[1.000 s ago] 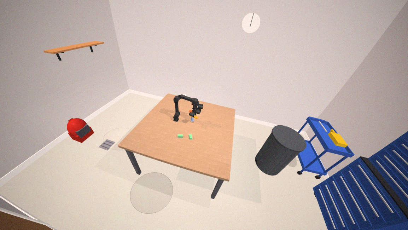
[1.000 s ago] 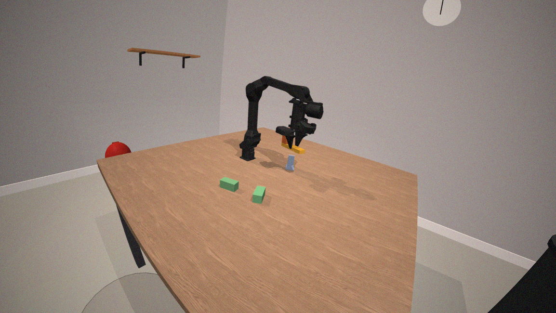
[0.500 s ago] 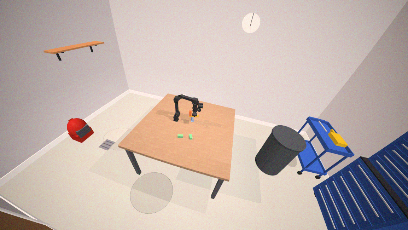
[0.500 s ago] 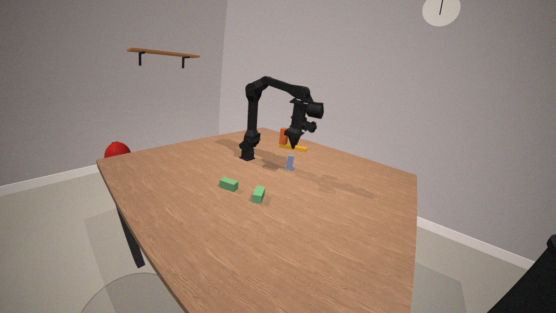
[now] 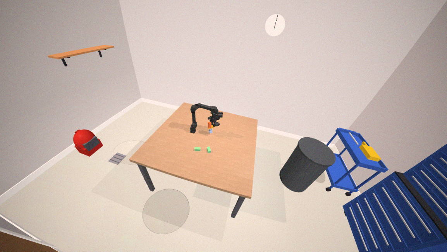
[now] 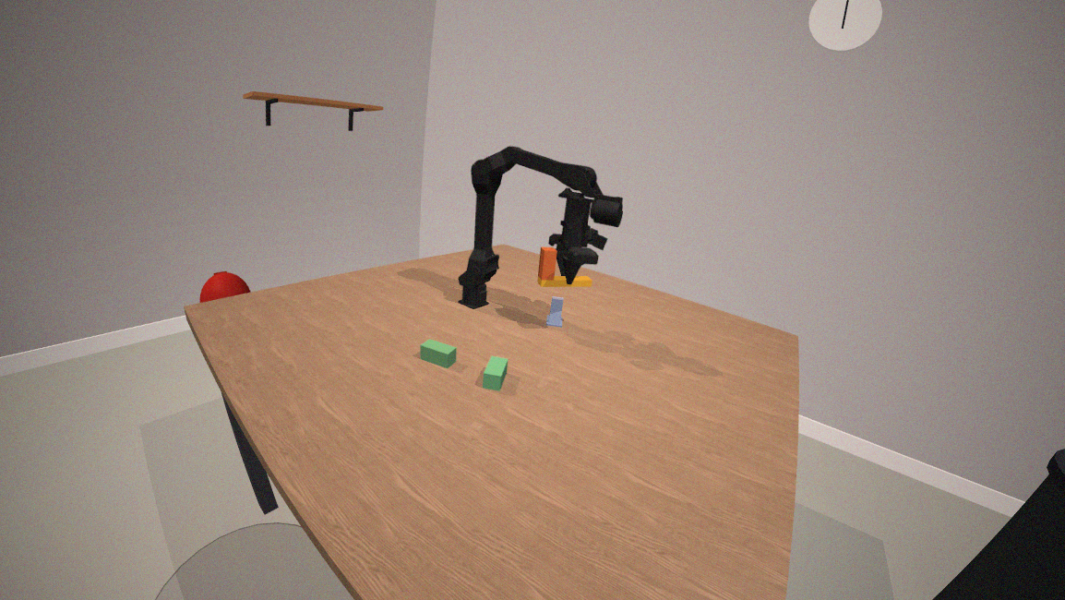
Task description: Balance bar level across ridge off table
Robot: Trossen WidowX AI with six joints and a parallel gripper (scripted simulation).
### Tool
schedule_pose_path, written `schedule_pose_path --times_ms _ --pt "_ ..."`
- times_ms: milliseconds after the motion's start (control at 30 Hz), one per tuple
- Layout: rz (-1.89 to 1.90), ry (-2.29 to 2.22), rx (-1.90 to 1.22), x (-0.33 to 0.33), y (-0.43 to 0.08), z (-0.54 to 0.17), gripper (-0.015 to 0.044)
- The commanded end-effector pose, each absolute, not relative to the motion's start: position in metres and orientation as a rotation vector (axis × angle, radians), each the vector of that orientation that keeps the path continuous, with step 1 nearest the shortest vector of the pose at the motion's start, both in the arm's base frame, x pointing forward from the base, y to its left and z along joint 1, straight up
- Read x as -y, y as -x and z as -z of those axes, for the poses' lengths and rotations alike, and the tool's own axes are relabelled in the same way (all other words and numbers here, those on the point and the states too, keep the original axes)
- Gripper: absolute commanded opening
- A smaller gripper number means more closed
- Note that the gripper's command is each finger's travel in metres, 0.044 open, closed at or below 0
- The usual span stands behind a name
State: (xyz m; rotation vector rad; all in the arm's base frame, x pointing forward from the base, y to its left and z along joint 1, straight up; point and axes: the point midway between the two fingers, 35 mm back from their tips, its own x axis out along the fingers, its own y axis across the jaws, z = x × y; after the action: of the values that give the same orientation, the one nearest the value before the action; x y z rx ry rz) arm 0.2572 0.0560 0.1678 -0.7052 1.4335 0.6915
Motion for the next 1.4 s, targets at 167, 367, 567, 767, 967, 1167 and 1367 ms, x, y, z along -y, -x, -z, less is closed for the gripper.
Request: schedule_pose_path --times_ms 167,367,567,767,967,1167,1367 --pt "-0.978 0.991 -1.314 -0.072 -0.254 -0.168 0.0" --pt "-1.155 1.171 -1.215 -0.082 -0.249 -0.168 0.0" --pt "-1.328 1.346 -1.098 -0.094 -0.242 -0.168 0.0" --pt "-1.496 1.517 -0.961 -0.105 -0.229 -0.167 0.0" --pt "-1.592 1.613 -0.873 -0.11 -0.215 -0.167 0.0" --pt "-1.593 1.613 -0.873 -0.109 -0.212 -0.164 0.0" --pt "-1.593 1.613 -0.873 -0.109 -0.212 -0.155 0.0"
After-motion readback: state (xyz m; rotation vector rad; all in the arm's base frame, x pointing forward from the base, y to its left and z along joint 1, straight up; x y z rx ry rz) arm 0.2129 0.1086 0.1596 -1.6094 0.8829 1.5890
